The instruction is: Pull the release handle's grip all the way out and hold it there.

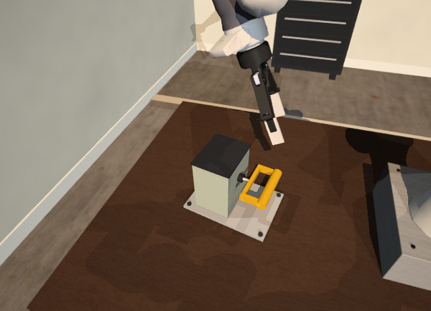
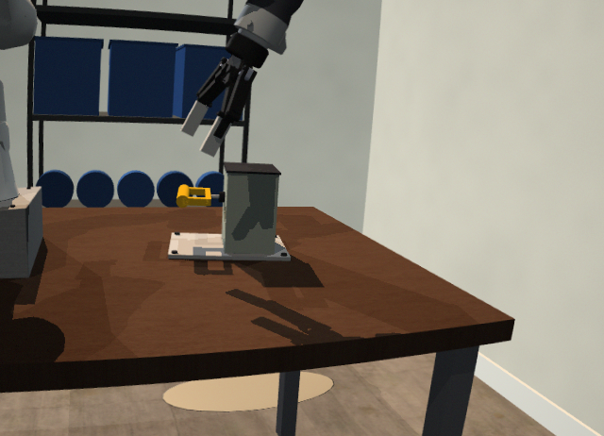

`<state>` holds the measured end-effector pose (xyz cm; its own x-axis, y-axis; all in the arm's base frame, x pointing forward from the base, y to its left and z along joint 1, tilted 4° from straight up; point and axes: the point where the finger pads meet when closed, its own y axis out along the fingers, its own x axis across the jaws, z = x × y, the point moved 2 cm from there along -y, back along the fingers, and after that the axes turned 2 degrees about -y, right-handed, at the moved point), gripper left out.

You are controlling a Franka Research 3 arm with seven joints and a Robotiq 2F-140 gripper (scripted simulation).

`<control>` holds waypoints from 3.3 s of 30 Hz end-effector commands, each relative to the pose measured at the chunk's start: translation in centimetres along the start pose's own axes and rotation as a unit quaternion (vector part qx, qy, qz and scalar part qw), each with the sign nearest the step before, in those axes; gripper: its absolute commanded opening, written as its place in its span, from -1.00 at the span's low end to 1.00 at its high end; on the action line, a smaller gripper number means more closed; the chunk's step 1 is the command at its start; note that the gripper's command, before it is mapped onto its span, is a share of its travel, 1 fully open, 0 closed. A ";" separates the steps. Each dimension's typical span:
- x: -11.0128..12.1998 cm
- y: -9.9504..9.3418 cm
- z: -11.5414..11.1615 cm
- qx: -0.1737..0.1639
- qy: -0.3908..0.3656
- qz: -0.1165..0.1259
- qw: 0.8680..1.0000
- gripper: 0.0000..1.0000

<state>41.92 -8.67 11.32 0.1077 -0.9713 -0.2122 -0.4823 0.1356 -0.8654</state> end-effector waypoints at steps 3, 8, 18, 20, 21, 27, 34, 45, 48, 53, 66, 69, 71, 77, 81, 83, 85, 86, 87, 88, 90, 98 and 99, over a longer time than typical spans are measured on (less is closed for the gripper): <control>0.1 -0.1 0.1 0.003 -0.016 -0.002 1.000 1.00; 0.1 -0.1 0.1 0.003 -0.016 -0.002 1.000 1.00; 0.2 0.1 -0.1 0.007 -0.049 -0.005 0.999 1.00; 0.2 0.1 -0.1 0.007 -0.049 -0.005 0.999 1.00; 0.2 0.1 -0.1 0.007 -0.049 -0.005 0.999 1.00; 0.2 0.1 -0.1 0.007 -0.049 -0.005 0.999 1.00; 0.3 0.3 -0.3 0.011 -0.080 -0.008 0.997 1.00; 0.3 0.3 -0.3 0.011 -0.080 -0.008 0.997 1.00; 0.3 0.3 -0.3 0.011 -0.080 -0.008 0.997 1.00; 0.3 0.3 -0.3 0.011 -0.080 -0.008 0.997 1.00; 0.4 0.3 -0.4 0.015 -0.111 -0.011 0.994 1.00; 0.4 0.3 -0.4 0.015 -0.111 -0.011 0.994 1.00; 0.4 0.3 -0.4 0.015 -0.111 -0.011 0.994 1.00; 0.5 0.4 -0.6 0.020 -0.141 -0.015 0.990 1.00; 0.5 0.4 -0.6 0.020 -0.141 -0.015 0.990 1.00; 0.5 0.4 -0.6 0.020 -0.141 -0.015 0.990 1.00; 0.5 0.4 -0.6 0.020 -0.141 -0.015 0.990 1.00; 0.5 0.4 -0.6 0.020 -0.141 -0.015 0.990 1.00; 0.5 0.4 -0.6 0.020 -0.141 -0.015 0.990 1.00; 0.5 0.4 -0.6 0.020 -0.141 -0.015 0.990 1.00; 0.5 0.4 -0.6 0.020 -0.141 -0.015 0.990 1.00; 0.6 0.4 -0.7 0.024 -0.170 -0.019 0.985 1.00; 0.6 0.4 -0.7 0.024 -0.170 -0.019 0.985 1.00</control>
<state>41.03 -9.28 11.15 0.3844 -0.8711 -0.3055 -0.4377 0.1193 -0.8912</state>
